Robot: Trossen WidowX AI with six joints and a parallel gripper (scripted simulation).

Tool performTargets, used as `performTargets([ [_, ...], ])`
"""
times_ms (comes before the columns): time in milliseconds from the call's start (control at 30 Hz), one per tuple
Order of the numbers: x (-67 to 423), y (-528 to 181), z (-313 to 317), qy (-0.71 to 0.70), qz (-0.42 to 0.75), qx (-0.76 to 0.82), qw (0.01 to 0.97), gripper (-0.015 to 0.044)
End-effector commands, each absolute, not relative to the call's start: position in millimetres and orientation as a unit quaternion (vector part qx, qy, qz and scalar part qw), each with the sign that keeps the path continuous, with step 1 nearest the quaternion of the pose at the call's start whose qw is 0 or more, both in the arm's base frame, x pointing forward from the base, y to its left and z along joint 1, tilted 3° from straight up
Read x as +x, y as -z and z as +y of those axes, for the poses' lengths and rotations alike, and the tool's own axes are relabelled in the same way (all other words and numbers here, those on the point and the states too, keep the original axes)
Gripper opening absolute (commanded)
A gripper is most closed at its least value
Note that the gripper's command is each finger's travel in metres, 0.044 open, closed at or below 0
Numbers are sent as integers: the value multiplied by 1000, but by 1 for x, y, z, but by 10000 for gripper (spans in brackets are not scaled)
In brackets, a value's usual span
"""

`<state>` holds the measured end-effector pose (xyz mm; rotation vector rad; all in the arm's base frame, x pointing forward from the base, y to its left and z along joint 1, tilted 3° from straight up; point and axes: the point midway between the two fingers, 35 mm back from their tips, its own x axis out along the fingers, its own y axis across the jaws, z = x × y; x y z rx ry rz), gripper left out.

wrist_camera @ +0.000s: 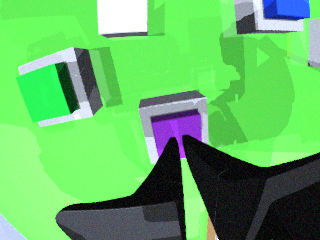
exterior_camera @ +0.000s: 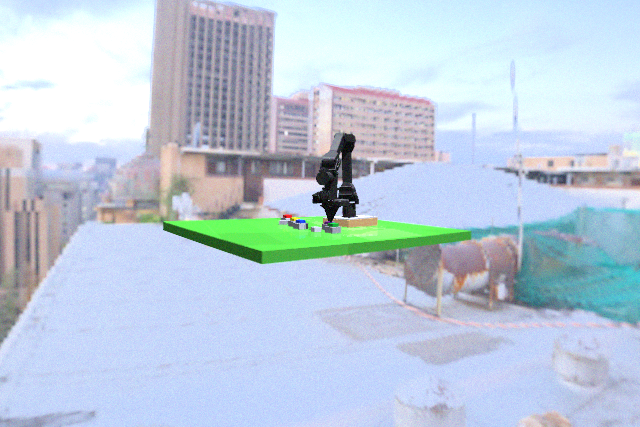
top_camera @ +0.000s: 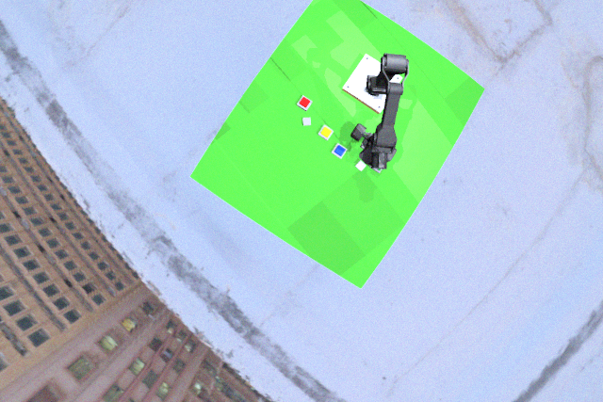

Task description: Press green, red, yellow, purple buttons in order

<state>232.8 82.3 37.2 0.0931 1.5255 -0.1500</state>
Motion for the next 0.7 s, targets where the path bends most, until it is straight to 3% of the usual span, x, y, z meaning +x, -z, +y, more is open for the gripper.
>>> performTargets([
  [0, 233, -63, 83, 67, 687, 42, 722, 20],
  [133, 232, -65, 83, 67, 688, 41, 722, 20],
  [600, 267, -127, 168, 65, 687, 44, 723, 387],
  [667, 267, -127, 168, 65, 687, 44, 723, 400],
])
